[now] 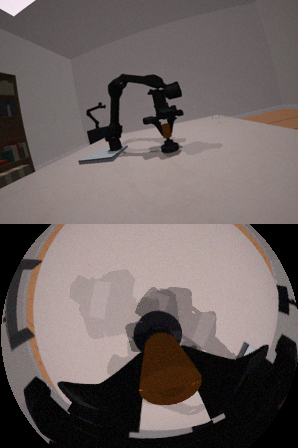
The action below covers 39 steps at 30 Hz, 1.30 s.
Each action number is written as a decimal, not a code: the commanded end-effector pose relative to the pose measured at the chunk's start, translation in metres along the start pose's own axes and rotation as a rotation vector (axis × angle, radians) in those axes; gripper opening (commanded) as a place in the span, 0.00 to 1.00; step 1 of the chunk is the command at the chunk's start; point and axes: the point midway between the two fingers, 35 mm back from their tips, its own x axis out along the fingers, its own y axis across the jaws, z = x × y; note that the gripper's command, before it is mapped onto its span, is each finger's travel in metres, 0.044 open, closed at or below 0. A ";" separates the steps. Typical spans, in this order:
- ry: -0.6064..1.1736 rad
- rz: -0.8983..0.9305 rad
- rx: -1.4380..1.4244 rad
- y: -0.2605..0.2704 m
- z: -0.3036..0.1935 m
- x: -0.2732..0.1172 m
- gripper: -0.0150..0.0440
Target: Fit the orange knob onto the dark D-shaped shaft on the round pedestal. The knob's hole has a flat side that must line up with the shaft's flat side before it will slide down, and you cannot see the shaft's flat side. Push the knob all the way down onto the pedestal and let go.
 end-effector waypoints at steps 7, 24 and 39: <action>-0.004 -0.003 0.072 -0.001 0.000 0.003 0.25; -0.004 -0.003 0.072 0.000 0.001 0.004 0.25; -0.004 -0.003 0.200 -0.001 0.000 -0.001 0.25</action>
